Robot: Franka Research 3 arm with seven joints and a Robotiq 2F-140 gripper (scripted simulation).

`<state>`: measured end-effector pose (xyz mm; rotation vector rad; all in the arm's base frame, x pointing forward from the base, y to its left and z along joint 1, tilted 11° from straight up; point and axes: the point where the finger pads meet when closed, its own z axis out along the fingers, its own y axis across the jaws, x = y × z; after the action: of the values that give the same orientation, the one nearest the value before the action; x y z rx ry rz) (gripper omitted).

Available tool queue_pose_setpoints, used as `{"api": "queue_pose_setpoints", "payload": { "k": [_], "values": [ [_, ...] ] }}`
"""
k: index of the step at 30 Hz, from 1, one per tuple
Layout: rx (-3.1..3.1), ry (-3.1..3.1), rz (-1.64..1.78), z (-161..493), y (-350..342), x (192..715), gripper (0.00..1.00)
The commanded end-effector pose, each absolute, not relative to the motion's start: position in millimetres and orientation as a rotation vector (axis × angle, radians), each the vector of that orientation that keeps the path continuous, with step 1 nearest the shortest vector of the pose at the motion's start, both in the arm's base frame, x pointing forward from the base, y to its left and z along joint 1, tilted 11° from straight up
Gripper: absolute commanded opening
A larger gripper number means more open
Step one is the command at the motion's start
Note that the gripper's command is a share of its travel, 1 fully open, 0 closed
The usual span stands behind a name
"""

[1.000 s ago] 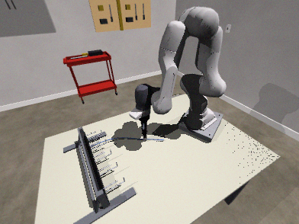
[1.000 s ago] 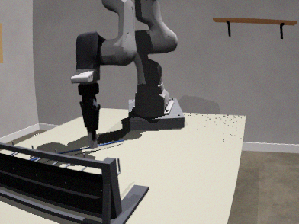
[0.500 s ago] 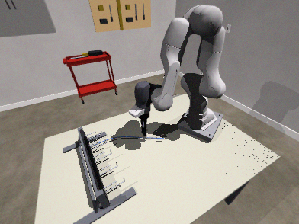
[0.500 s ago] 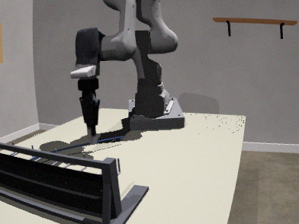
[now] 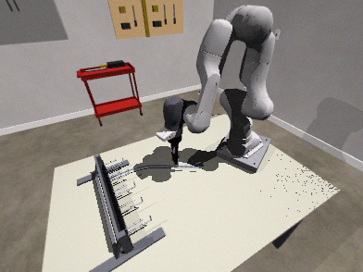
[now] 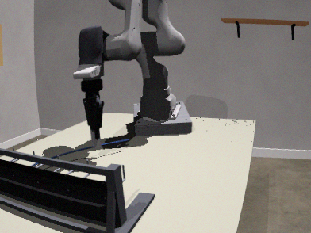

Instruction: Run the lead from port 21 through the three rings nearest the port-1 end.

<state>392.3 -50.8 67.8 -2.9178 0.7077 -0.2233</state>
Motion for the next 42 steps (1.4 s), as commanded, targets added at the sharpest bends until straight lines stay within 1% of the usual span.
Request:
{"api": "queue_pose_setpoints", "payload": {
  "k": [1, 9, 12, 16, 23, 25, 29, 32, 42],
  "values": [
    [-2.916, 0.721, -0.212, 67.6, -50.4, 389.7, 0.00],
    [-2.914, 0.729, -0.211, 68.6, -49.6, 390.9, 0.00],
    [-2.888, 0.814, -0.205, 79.7, -38.8, 404.8, 0.00],
    [-2.768, 1.123, -0.181, 122.5, 4.9, 455.0, 0.00],
    [-2.702, 1.238, -0.256, 214.2, 97.5, 564.0, 0.00],
    [-2.702, 1.238, -0.256, 214.2, 97.5, 564.0, 0.00],
    [-2.626, 1.354, -0.265, 243.3, 127.1, 598.5, 0.00],
    [-2.572, 1.458, -0.247, 250.9, 135.0, 607.3, 0.00],
    [-2.387, 1.764, -0.153, 251.6, 135.7, 608.0, 0.00]
  ]
}}
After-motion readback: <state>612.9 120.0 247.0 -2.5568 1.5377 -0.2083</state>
